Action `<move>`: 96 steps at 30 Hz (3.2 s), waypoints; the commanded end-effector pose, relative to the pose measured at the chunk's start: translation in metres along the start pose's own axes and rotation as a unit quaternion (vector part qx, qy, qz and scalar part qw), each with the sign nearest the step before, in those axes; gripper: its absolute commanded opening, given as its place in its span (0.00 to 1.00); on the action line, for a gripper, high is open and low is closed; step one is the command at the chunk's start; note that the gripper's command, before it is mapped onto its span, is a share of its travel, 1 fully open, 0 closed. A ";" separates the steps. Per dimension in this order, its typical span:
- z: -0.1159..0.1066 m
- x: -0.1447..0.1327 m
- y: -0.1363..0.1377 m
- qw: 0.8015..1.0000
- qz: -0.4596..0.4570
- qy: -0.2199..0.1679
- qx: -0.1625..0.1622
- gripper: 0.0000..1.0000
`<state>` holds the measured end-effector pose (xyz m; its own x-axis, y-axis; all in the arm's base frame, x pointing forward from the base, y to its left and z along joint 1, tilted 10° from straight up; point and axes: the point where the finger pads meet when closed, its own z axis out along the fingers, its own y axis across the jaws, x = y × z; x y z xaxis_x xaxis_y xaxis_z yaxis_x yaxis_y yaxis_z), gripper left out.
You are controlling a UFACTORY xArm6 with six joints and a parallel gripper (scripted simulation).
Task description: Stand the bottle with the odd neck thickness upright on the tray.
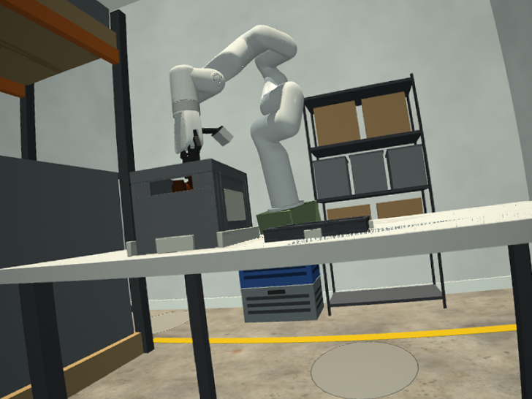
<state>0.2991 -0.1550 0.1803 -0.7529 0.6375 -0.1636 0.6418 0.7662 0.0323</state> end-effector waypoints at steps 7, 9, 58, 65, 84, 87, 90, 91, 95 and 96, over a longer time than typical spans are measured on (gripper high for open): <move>-0.009 -0.001 0.000 1.000 0.000 -0.002 0.000 0.00; -0.011 -0.001 0.000 1.000 0.000 -0.002 0.000 0.00; -0.040 -0.001 0.000 1.000 0.000 -0.002 0.000 0.00; -0.040 -0.001 0.000 1.000 0.000 -0.002 0.000 0.00; -0.047 -0.001 0.000 1.000 0.000 -0.002 0.000 0.00; -0.050 -0.001 0.000 1.000 0.000 -0.002 0.000 0.00; -0.053 -0.001 0.000 1.000 0.000 -0.002 0.000 0.00; -0.054 -0.001 0.000 1.000 0.000 -0.002 0.000 0.00; -0.058 -0.001 0.000 1.000 0.000 -0.002 0.000 0.00; -0.058 -0.001 0.000 1.000 0.000 -0.002 0.000 0.00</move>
<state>0.2915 -0.1508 0.2330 -0.7528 0.6375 -0.1641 0.6418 0.7662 0.0324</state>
